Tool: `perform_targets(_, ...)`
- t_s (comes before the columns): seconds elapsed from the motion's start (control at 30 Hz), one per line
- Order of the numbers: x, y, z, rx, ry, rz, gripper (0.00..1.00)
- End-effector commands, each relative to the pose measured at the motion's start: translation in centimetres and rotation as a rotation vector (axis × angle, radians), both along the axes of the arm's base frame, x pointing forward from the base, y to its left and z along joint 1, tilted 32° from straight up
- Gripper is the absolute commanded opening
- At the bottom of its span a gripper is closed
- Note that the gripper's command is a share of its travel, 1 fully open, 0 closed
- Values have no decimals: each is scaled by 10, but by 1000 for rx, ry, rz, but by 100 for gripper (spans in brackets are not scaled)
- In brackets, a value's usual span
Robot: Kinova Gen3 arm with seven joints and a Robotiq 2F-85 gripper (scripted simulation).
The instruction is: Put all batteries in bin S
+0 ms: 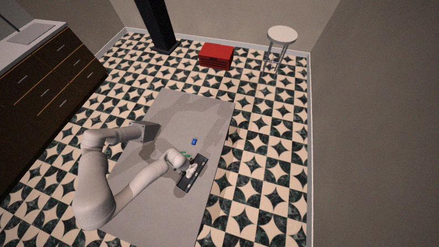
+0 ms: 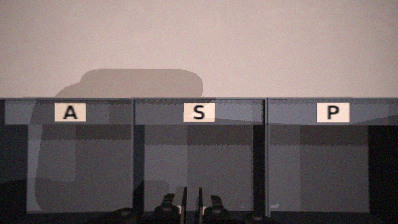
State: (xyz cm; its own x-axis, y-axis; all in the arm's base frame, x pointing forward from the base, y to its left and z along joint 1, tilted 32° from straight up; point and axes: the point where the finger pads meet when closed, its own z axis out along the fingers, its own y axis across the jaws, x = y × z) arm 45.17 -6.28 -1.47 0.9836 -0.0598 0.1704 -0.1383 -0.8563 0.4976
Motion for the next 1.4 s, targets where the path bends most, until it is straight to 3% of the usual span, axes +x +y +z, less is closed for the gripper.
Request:
perform_targets(0.0, 1, 3, 5, 1, -5, 2, 9)
perform_targets(0.43, 0, 10, 17, 1, -5, 2, 9)
perform_targets(0.63, -3, 23, 38, 1, -5, 2, 9)
perform_targets(0.83, -3, 23, 38, 1, -5, 2, 9)
perform_targets(1.37, 3, 83, 3, 1, -5, 2, 9)
